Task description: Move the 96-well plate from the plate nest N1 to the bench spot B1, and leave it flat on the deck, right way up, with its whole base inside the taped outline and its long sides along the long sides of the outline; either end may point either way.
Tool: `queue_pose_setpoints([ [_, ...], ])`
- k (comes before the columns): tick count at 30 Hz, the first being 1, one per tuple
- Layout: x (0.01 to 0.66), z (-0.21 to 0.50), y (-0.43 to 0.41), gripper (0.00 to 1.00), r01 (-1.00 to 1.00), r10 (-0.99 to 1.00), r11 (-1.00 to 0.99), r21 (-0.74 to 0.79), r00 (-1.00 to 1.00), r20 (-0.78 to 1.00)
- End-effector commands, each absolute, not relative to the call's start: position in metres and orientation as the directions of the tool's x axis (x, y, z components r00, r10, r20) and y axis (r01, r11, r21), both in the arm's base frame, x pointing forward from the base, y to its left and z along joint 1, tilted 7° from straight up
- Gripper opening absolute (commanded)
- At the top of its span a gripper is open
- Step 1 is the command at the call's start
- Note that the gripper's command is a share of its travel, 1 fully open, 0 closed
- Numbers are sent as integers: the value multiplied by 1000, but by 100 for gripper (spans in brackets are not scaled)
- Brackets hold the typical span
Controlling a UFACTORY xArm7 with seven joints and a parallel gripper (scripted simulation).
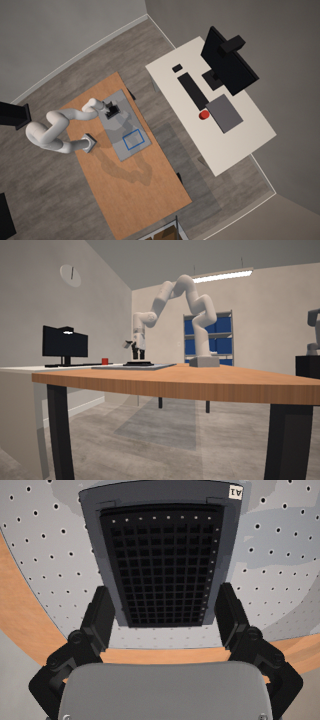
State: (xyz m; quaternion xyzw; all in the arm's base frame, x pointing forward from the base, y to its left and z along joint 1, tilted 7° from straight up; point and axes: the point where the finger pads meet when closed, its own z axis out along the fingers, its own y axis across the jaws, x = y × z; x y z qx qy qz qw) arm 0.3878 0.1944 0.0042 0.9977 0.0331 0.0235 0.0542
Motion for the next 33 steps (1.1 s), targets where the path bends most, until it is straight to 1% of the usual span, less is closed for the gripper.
queue_pose_setpoints([
  [1,389,5,195,100,64,69,-992,108,997,46],
  [33,390,-11,194,100,64,69,-992,108,997,46],
])
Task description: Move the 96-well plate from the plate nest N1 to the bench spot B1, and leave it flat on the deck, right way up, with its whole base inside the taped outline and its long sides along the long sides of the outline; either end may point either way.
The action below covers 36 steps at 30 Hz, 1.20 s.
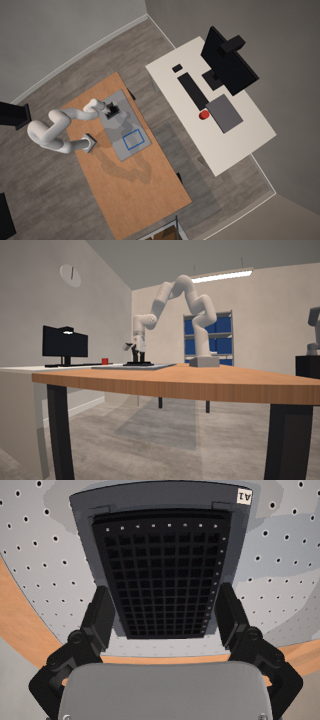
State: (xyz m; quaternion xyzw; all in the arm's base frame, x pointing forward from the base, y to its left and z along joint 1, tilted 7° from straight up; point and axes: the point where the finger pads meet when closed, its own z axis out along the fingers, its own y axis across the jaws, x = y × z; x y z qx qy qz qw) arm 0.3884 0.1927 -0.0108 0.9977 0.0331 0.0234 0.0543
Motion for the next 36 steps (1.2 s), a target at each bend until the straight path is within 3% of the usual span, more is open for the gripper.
queue_pose_setpoints([
  [1,390,-12,194,100,64,69,-992,108,997,46],
  [23,390,-15,193,100,64,69,-992,108,997,46],
  [24,390,-14,193,0,64,69,-992,108,997,46],
  [36,390,-14,193,0,64,69,-992,108,997,46],
])
